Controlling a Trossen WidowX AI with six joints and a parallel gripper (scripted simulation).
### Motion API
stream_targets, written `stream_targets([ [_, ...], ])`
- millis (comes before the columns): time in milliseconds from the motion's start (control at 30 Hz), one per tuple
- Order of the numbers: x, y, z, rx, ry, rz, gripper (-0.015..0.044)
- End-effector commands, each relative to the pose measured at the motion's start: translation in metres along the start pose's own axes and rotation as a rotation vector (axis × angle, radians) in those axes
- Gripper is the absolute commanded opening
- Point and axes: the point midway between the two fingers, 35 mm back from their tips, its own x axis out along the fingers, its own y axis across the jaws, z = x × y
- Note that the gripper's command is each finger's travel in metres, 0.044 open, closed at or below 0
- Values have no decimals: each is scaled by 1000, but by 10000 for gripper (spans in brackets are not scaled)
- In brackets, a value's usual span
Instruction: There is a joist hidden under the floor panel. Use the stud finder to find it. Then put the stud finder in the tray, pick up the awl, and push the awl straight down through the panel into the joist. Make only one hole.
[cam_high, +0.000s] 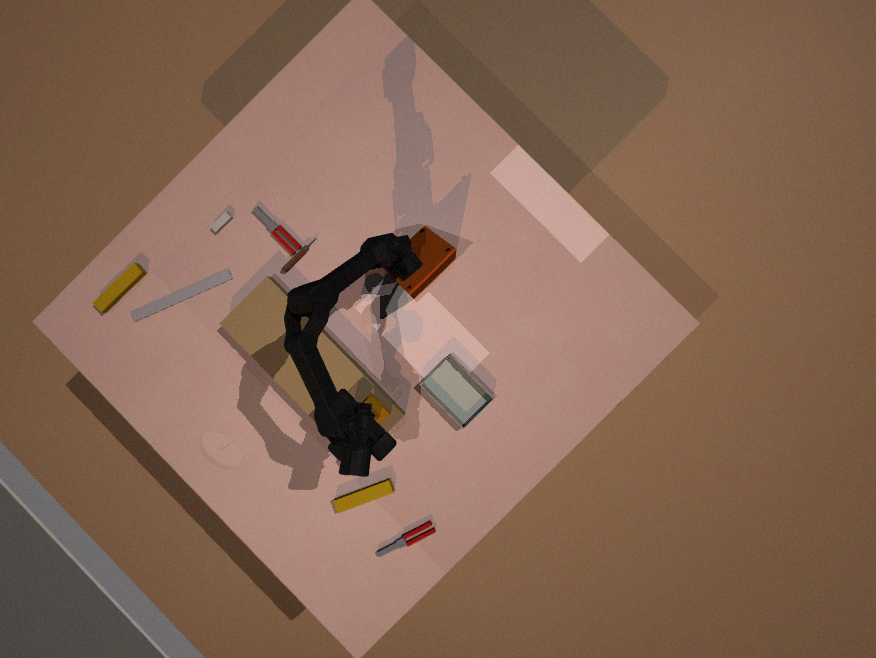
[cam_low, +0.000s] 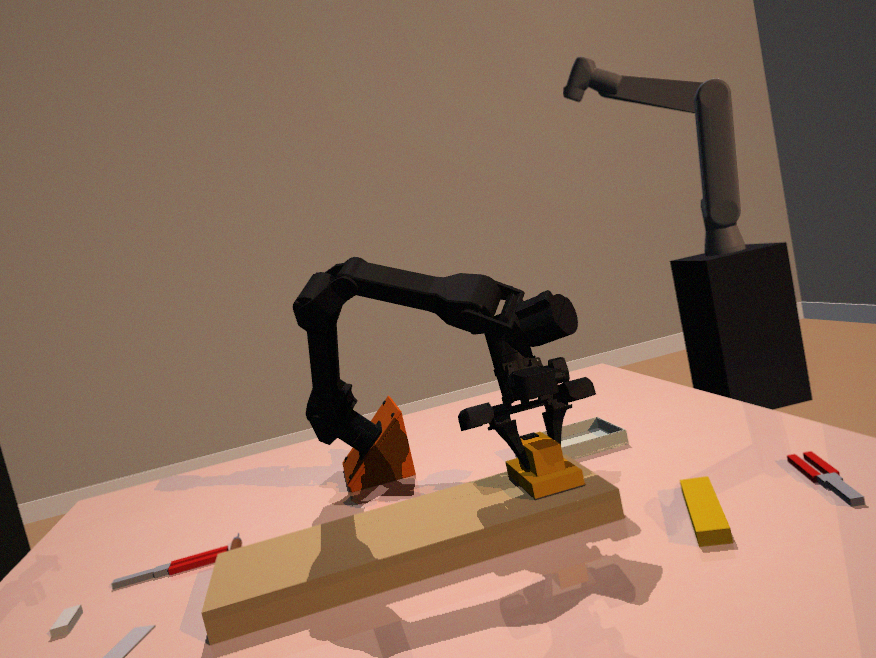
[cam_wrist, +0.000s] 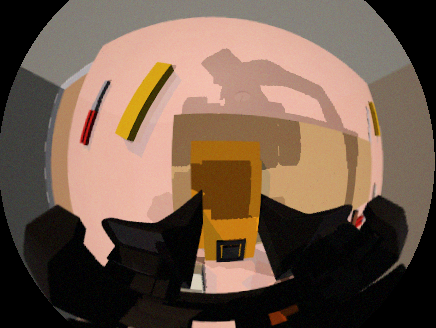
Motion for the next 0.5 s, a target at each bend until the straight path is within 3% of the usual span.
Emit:
stream_targets([
  [0,0,0,0,2,1,1,0],
  [467,1,-26,0,2,2,-1,0],
])
